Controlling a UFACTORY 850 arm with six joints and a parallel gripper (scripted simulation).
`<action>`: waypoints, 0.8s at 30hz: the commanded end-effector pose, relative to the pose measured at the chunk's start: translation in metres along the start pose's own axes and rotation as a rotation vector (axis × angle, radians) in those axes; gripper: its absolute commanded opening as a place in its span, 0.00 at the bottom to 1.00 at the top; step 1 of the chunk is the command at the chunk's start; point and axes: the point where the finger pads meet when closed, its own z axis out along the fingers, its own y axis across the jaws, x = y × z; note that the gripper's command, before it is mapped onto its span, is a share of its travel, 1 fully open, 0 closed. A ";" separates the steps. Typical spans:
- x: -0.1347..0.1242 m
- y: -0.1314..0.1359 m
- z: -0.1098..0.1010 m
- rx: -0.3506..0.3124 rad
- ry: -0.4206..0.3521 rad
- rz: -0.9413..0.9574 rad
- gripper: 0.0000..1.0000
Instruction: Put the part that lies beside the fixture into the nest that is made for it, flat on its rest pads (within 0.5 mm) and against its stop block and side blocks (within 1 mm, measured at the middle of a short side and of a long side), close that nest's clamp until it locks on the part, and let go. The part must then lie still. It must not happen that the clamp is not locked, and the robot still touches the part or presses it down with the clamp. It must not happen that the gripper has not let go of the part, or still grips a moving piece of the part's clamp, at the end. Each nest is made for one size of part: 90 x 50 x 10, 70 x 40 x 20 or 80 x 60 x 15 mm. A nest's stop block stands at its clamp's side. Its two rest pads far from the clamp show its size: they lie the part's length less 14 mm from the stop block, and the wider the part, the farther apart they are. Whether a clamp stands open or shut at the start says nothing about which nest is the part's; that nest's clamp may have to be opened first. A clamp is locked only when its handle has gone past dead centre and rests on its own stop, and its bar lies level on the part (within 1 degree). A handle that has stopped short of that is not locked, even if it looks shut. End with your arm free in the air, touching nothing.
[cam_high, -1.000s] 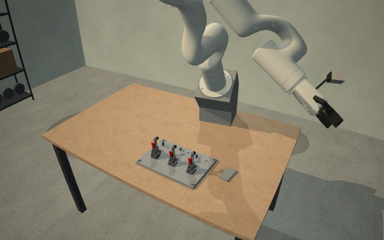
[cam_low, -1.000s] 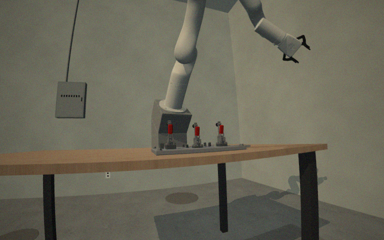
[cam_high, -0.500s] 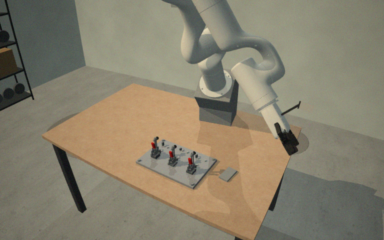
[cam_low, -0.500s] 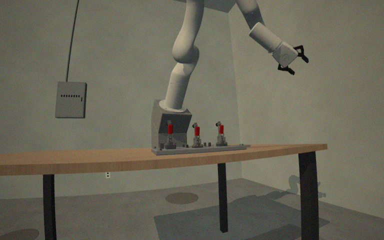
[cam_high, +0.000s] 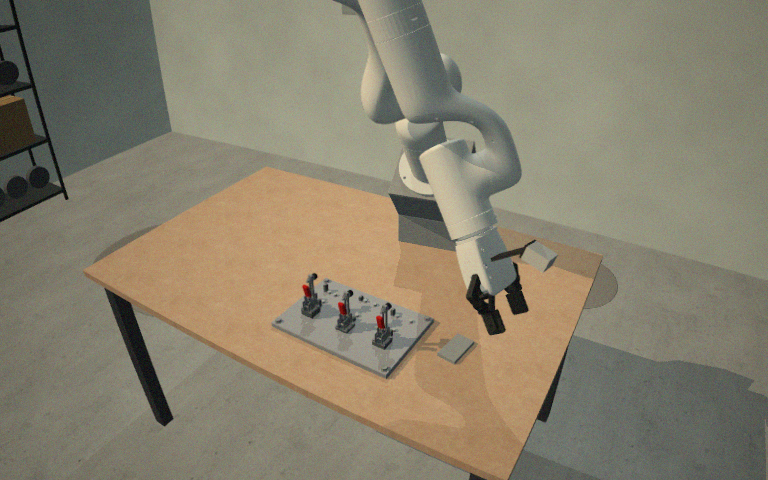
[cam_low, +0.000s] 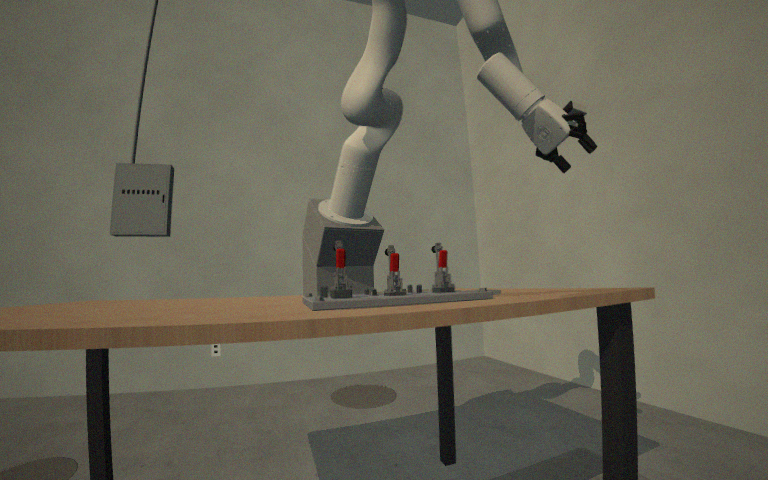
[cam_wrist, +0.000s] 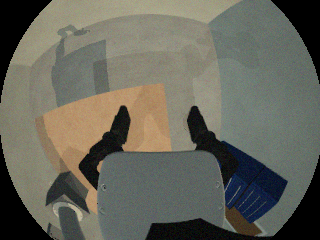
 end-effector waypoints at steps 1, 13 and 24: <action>-0.048 0.003 -0.004 0.007 -0.047 0.099 1.00; -0.166 -0.007 -0.033 -0.023 -0.210 0.385 1.00; -0.233 -0.022 -0.060 -0.057 -0.309 0.580 1.00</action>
